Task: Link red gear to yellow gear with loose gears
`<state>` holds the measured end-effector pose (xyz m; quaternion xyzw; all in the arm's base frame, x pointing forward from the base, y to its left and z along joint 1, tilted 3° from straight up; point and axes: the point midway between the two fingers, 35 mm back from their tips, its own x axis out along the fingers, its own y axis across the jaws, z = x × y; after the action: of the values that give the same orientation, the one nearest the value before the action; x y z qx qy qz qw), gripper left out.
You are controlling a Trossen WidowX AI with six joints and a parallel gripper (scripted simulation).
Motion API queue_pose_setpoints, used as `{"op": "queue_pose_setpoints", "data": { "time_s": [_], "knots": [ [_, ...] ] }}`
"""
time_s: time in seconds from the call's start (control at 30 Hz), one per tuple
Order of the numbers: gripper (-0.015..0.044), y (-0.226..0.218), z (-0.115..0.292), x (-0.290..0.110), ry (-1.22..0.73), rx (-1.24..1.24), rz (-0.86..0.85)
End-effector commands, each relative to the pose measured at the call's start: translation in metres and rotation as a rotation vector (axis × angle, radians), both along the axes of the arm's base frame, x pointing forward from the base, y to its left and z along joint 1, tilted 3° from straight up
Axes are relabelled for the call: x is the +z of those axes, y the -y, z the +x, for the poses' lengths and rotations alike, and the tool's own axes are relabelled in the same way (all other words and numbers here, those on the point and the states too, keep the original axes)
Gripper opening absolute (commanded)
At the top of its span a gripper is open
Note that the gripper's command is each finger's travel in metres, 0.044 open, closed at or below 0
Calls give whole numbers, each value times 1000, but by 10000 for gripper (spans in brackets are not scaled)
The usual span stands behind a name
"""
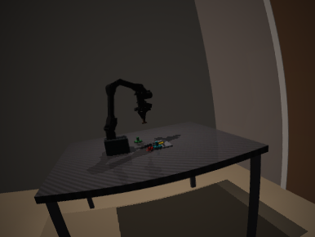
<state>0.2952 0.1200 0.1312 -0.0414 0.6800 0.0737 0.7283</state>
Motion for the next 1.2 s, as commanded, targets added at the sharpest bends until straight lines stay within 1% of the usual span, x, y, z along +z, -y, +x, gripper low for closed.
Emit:
{"op": "queue_pose_setpoints", "data": {
  "time_s": [0.0,0.73,1.17],
  "knots": [
    [0,7,3,-3,-2,2,0],
    [0,56,22,-23,-1,2,-7],
    [0,85,25,-34,-14,-29,-3]
  ]
}}
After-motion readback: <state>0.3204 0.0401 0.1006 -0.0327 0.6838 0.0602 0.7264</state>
